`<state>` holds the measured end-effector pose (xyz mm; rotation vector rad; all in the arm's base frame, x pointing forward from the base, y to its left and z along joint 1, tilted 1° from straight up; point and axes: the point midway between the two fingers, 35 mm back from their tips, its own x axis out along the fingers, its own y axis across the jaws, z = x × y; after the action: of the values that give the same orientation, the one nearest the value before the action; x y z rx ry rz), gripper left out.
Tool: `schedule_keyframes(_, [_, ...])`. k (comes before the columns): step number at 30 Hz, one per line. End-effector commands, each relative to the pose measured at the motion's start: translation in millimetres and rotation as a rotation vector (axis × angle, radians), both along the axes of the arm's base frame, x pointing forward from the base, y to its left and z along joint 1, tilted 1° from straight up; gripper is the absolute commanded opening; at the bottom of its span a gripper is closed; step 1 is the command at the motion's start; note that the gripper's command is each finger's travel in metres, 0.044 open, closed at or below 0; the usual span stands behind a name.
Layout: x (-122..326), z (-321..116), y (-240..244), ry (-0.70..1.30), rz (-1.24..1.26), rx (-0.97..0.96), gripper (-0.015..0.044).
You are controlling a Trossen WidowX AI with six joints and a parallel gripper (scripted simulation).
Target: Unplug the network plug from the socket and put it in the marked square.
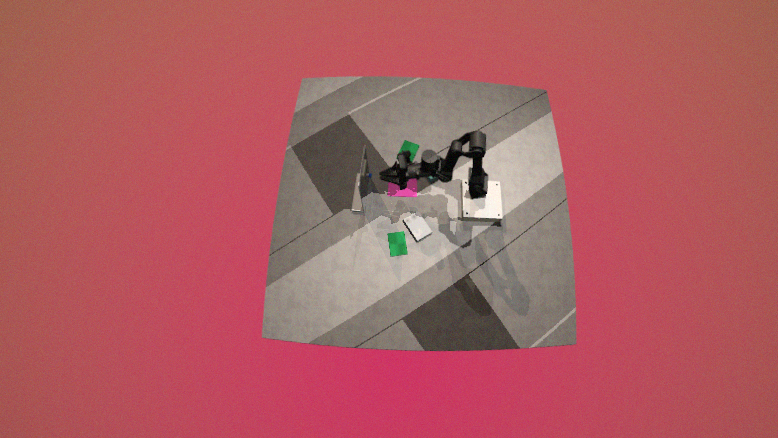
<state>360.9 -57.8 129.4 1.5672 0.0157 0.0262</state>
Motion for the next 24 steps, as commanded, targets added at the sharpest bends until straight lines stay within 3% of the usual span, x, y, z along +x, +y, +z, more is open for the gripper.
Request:
schedule_keyframes(1, [8,1,-3,-0.001,-0.004,0.004,0.0156])
schedule_keyframes(24, [41,2,-10,-0.005,-0.004,0.003,0.0156])
